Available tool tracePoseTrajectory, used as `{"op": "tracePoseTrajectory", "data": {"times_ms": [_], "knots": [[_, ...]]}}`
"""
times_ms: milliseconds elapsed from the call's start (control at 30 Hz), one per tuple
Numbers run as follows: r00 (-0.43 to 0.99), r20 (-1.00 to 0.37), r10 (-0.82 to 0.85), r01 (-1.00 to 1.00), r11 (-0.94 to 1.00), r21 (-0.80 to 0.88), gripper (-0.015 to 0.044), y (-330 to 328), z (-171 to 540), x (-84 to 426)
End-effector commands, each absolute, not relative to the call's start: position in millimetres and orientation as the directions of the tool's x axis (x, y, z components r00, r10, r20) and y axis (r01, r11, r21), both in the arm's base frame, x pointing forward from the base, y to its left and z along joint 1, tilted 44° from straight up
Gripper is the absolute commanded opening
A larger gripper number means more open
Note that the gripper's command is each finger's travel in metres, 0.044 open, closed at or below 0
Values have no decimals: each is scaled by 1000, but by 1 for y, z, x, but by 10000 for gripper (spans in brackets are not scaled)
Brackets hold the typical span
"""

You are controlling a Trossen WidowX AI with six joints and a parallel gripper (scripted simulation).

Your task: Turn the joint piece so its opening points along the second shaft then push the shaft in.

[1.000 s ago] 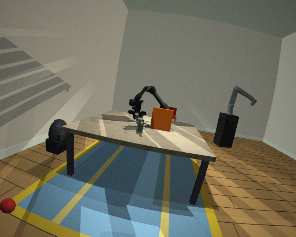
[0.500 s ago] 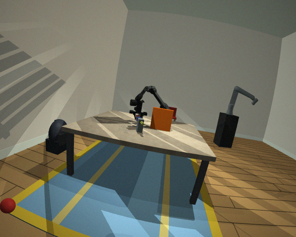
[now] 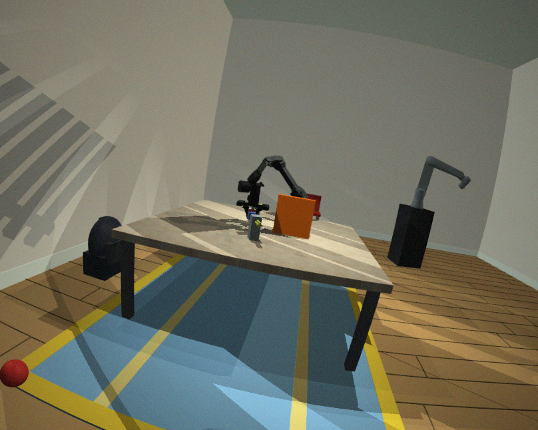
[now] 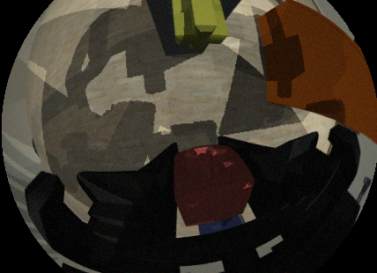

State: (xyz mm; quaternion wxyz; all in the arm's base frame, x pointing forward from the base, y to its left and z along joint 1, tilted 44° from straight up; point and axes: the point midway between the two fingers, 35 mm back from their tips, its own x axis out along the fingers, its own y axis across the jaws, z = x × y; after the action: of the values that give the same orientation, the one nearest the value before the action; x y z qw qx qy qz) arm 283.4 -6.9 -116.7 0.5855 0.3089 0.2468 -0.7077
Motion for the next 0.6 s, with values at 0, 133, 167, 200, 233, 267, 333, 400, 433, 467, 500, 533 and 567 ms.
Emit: {"op": "tracePoseTrajectory", "data": {"times_ms": [0, 133, 167, 200, 233, 267, 333, 400, 433, 467, 500, 533, 567], "knots": [[-124, -730, -672, 978, -207, 25, 0, -7, -117, 282], [-122, -730, -672, 977, -210, 29, 0, -7, -117, 282], [-123, -728, -674, 979, -203, 23, 0, -7, -117, 283], [-123, -728, -674, 979, -203, 23, 0, -7, -117, 283], [-123, -728, -674, 979, -203, 23, 0, -7, -117, 283], [-123, -728, -674, 979, -203, 23, 0, -7, -117, 283], [-123, -728, -674, 979, -203, 23, 0, -7, -117, 283], [-123, -728, -674, 979, -203, 23, 0, -7, -117, 283], [-123, -728, -674, 979, -203, 23, 0, -7, -117, 283], [-123, -728, -674, 979, -203, 23, 0, -7, -117, 283], [-123, -728, -674, 979, -203, 23, 26, -7, -117, 283], [-123, -728, -674, 979, -203, 23, 53, -7, -117, 283], [-123, -728, -674, 979, -203, 23, 79, -7, -117, 283]]}}
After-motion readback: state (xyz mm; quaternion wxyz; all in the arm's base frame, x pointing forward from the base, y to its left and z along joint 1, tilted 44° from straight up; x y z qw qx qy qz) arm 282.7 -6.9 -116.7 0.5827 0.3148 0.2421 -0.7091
